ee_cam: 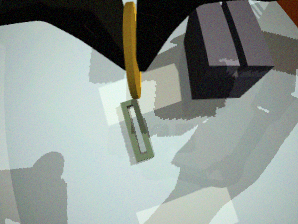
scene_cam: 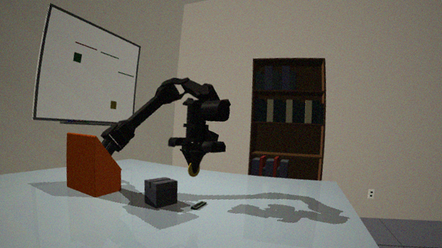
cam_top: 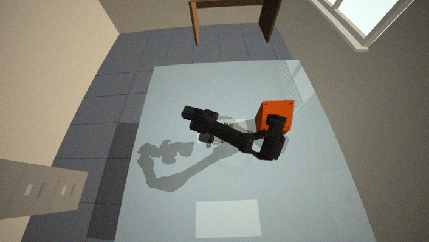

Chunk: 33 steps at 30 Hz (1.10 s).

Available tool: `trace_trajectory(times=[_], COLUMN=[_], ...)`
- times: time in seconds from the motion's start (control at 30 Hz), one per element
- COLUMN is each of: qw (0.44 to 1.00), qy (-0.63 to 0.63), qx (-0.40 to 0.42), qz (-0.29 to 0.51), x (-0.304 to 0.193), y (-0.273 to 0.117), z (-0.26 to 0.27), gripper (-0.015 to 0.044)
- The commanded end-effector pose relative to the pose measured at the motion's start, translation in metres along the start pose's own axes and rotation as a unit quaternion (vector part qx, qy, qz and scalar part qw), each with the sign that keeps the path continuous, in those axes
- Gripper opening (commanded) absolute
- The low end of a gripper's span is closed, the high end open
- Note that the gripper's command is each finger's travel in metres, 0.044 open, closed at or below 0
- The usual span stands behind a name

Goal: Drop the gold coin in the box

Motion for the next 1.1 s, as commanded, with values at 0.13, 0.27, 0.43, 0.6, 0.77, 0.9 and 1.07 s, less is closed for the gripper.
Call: trace_trajectory(times=[0.13,0.27,0.43,0.6,0.77,0.9,1.07], qw=[1.000,1.000,1.000,1.000,1.000,1.000,1.000], qy=[-0.003,-0.003,-0.003,-0.003,-0.002,-0.002,-0.002], qx=[-0.003,-0.003,-0.003,-0.003,-0.002,-0.002,-0.001], qz=[0.003,0.003,0.004,0.004,0.004,0.004,0.003], x=[-0.017,-0.025,-0.035,-0.044,-0.054,-0.061,-0.070], y=[-0.003,-0.003,-0.003,-0.003,-0.002,-0.001,0.000], z=[0.013,0.019,0.028,0.036,0.045,0.052,0.062], gripper=[0.0000,0.0000,0.0000,0.0000,0.0000,0.0000,0.0000])
Point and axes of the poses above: the point midway between the two fingers, 35 mm back from their tips, its own y axis out along the fingers, its own z axis across the jaws, x = y × z, the point moved 2 cm from there along -y, back along the fingers, and after that the axes turned 12 degrees about y, right-handed, at the moved point
